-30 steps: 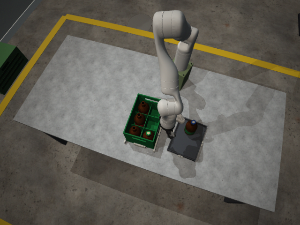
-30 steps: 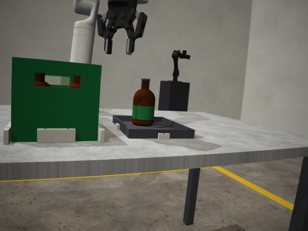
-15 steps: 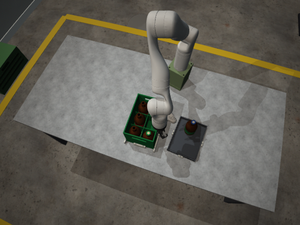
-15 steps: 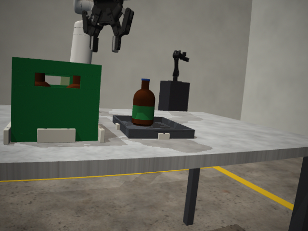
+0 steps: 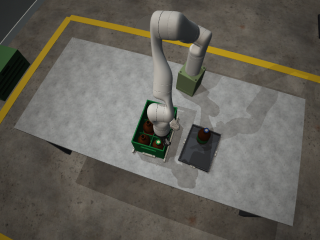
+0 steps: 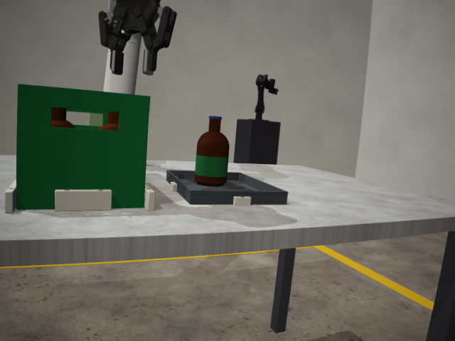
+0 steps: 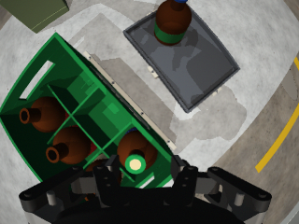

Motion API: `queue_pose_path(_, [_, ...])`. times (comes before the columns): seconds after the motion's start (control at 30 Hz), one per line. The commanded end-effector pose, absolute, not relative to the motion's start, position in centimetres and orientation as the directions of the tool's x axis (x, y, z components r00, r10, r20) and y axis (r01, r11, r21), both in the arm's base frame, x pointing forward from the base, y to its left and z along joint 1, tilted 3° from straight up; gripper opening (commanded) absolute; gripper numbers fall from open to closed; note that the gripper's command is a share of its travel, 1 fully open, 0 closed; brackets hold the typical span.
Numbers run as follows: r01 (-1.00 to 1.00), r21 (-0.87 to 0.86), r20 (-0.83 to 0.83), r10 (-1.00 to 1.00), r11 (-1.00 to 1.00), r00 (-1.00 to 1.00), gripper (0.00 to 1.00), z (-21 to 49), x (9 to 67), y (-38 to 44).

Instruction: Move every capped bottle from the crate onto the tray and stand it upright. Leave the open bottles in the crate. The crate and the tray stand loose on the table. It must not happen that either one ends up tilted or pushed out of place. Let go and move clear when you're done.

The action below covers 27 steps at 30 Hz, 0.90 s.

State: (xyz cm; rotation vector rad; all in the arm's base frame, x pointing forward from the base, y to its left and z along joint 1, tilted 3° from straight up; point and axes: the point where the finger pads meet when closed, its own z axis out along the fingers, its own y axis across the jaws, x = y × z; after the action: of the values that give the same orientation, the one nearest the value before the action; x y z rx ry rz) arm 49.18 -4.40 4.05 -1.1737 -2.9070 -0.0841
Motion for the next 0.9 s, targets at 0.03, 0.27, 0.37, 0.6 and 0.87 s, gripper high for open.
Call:
queue_pose_path(0.03, [0.706, 0.048, 0.025, 0.705, 0.707, -0.708, 0.60, 3.9, 49.3, -5.8])
queue_pose_path(0.27, [0.701, 0.048, 0.024, 0.701, 0.711, -0.713, 0.60, 3.9, 49.4, -6.0])
queue_pose_path(0.37, [0.703, 0.048, 0.024, 0.702, 0.710, -0.711, 0.60, 3.9, 49.5, -6.3])
queue_pose_path(0.6, [0.706, 0.048, 0.025, 0.705, 0.707, -0.708, 0.60, 3.8, 49.6, -7.0])
queue_pose_path(0.87, [0.704, 0.048, 0.025, 0.704, 0.708, -0.710, 0.60, 2.5, 49.6, -6.9])
